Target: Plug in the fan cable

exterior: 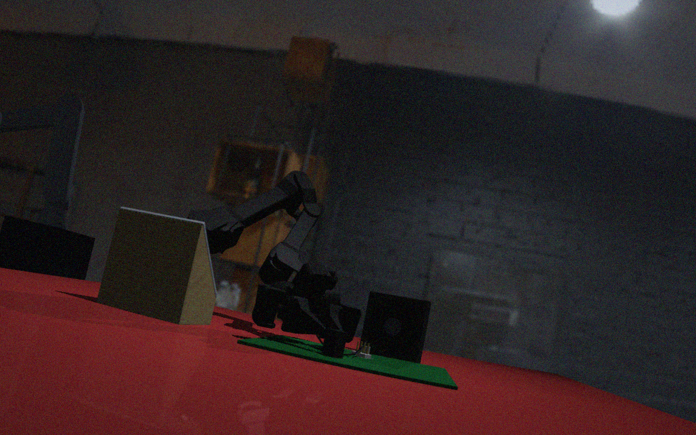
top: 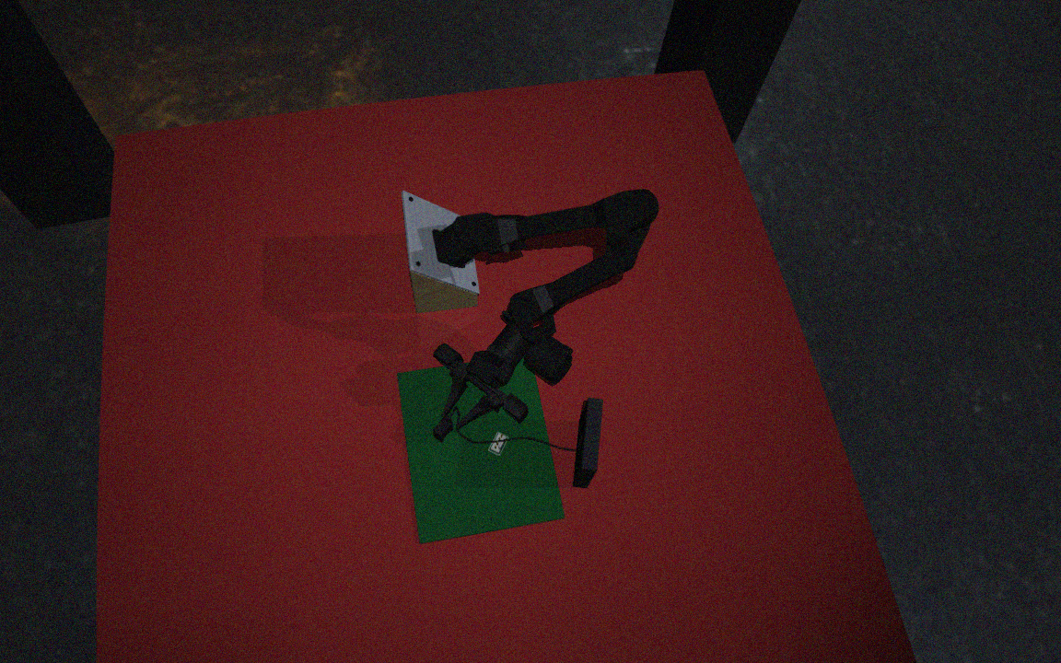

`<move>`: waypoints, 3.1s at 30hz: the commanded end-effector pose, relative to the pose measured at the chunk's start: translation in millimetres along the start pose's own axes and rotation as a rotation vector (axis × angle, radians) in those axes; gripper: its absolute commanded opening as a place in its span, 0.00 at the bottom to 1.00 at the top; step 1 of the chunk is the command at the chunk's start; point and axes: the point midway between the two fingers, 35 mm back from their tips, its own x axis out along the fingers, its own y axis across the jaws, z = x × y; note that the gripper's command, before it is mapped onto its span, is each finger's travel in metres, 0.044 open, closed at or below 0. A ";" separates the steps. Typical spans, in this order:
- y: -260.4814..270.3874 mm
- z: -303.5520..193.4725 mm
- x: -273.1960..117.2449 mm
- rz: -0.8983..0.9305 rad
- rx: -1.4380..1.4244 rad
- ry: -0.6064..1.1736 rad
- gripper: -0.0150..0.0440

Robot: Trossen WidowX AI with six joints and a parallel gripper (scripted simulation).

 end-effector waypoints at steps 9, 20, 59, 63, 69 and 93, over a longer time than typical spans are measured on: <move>6.1 14.0 -36.5 -0.002 0.007 -0.003 0.49; 2.5 28.2 -69.5 -0.001 0.007 -0.003 0.49; -26.2 36.9 -65.9 -0.348 -0.330 0.428 1.00; -28.5 37.5 -64.8 -0.373 -0.353 0.506 1.00; -30.8 38.8 -64.1 -0.396 -0.376 0.628 1.00; -25.2 55.9 -66.6 -0.294 -0.321 1.097 1.00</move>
